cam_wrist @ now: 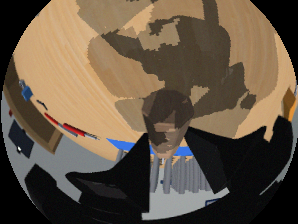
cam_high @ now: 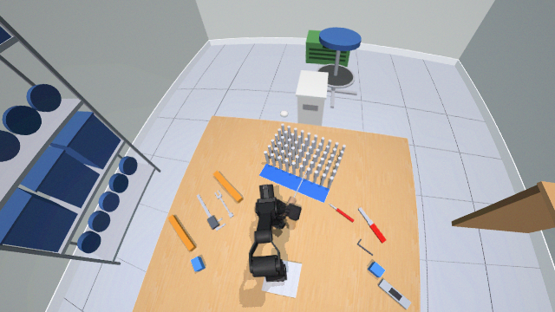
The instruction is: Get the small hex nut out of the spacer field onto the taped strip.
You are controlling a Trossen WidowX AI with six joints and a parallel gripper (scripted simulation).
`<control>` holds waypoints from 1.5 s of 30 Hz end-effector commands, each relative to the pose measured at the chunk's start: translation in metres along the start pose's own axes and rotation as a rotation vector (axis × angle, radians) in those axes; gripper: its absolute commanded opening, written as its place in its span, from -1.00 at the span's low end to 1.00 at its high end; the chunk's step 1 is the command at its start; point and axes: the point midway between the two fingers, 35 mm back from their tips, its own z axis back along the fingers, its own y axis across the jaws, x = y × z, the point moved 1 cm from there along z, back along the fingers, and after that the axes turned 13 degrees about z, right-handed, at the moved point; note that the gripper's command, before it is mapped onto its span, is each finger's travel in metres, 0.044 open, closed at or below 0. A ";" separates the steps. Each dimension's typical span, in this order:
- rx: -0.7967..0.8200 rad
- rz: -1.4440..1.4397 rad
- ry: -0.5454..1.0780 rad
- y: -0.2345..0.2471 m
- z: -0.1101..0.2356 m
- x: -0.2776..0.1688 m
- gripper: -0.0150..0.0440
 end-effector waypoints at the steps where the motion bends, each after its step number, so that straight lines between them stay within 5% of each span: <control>1: 0.005 0.000 0.001 0.000 0.002 0.004 -0.49; 45: 0.003 0.001 -0.003 -0.008 0.019 0.034 -0.49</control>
